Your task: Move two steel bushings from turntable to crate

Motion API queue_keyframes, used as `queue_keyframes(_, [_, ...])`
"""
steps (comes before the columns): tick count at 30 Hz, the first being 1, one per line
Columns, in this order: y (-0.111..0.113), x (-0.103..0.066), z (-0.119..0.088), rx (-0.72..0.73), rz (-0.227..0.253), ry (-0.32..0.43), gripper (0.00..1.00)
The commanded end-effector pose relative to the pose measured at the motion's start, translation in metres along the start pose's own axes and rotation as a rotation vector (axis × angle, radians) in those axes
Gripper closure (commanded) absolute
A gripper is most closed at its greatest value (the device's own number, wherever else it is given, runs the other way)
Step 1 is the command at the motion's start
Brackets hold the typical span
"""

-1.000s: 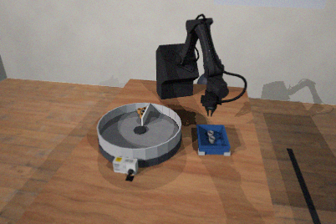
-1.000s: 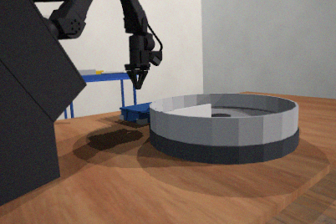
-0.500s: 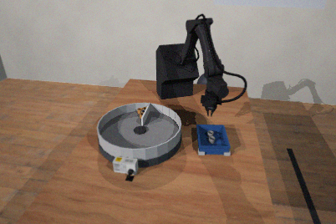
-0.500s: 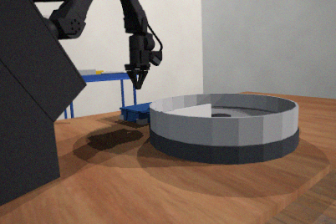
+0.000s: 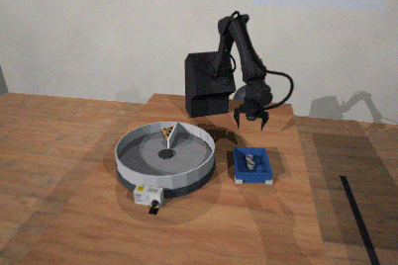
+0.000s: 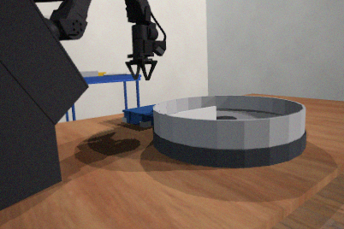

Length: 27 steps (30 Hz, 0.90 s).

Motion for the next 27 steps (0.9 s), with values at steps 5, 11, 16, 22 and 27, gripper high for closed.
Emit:
queue_keyframes(5, [0.004, -0.059, 0.007, 0.005, 0.008, -0.036, 0.0])
queue_keyframes(11, [0.003, -0.064, 0.007, 0.005, 0.008, -0.036, 0.0])
queue_keyframes(16, [0.003, -0.064, 0.007, 0.004, 0.008, -0.036, 0.0])
queue_keyframes(22, [0.003, -0.064, 0.007, 0.004, 0.008, -0.036, 0.0])
queue_keyframes(27, [0.004, -0.064, 0.008, 0.004, 0.01, -0.04, 0.0])
Point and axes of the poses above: the point where the finger pads meet when closed, its own x axis out along the fingers, its own y axis across the jaws, z = x × y, the point moved 2 cm from there along -x, back along the fingers, and after that the axes turned 3 degrees about -x, right-handed, at the moved point
